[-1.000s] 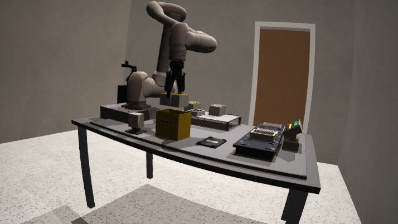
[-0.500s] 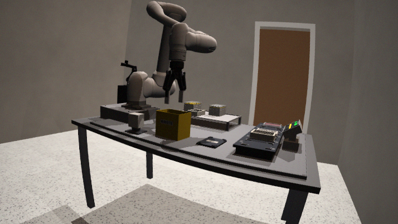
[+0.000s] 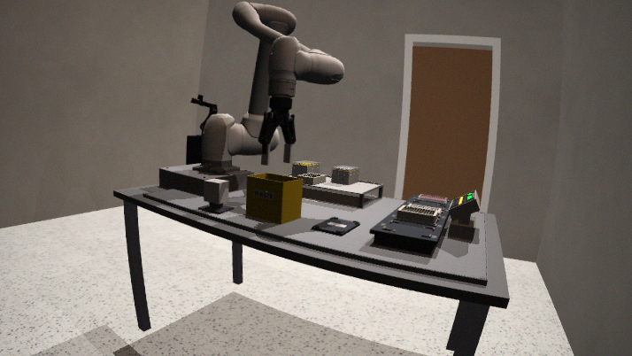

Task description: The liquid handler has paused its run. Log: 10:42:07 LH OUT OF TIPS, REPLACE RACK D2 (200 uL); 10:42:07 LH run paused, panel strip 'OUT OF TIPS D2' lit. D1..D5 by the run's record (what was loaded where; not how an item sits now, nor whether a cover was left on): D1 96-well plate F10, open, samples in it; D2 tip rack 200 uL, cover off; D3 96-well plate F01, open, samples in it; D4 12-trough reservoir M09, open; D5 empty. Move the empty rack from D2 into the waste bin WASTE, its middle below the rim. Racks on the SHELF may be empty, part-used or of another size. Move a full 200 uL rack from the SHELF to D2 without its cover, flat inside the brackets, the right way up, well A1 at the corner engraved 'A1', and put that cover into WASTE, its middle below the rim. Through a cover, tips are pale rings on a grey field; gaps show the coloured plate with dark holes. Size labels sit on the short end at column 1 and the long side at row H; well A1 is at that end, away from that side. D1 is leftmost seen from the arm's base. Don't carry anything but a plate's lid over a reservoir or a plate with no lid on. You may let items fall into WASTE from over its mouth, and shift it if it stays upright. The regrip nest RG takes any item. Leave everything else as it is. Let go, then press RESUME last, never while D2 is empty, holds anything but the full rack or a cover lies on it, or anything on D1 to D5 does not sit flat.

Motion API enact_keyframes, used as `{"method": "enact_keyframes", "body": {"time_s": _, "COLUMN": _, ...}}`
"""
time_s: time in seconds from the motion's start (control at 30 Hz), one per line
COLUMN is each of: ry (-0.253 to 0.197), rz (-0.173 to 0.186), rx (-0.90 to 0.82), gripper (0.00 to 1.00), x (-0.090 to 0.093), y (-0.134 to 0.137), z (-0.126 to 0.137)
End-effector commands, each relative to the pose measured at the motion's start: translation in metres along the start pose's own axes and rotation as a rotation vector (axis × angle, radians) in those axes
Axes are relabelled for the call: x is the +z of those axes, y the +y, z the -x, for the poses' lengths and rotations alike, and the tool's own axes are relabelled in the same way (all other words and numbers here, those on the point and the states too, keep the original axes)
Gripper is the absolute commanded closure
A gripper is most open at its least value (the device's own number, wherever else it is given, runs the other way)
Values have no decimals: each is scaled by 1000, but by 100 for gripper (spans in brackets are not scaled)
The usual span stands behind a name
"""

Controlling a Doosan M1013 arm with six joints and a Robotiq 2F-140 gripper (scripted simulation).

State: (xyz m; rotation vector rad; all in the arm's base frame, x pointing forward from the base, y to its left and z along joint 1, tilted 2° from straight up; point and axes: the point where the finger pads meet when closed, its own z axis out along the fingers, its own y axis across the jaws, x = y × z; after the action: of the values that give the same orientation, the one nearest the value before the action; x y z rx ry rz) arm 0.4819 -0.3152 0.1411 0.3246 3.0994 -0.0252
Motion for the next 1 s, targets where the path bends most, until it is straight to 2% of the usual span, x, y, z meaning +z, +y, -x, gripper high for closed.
{"method": "enact_keyframes", "body": {"time_s": 0.0, "ry": 0, "rz": 0, "rx": 0, "gripper": 23, "x": 0, "y": 0, "z": 0}}
{"method": "enact_keyframes", "body": {"time_s": 0.7, "ry": 0, "rz": 0, "rx": 0, "gripper": 23, "x": 0, "y": 0, "z": 0}}
{"method": "enact_keyframes", "body": {"time_s": 0.97, "ry": 0, "rz": 0, "rx": 0, "gripper": 23, "x": -13, "y": 0, "z": 0}}
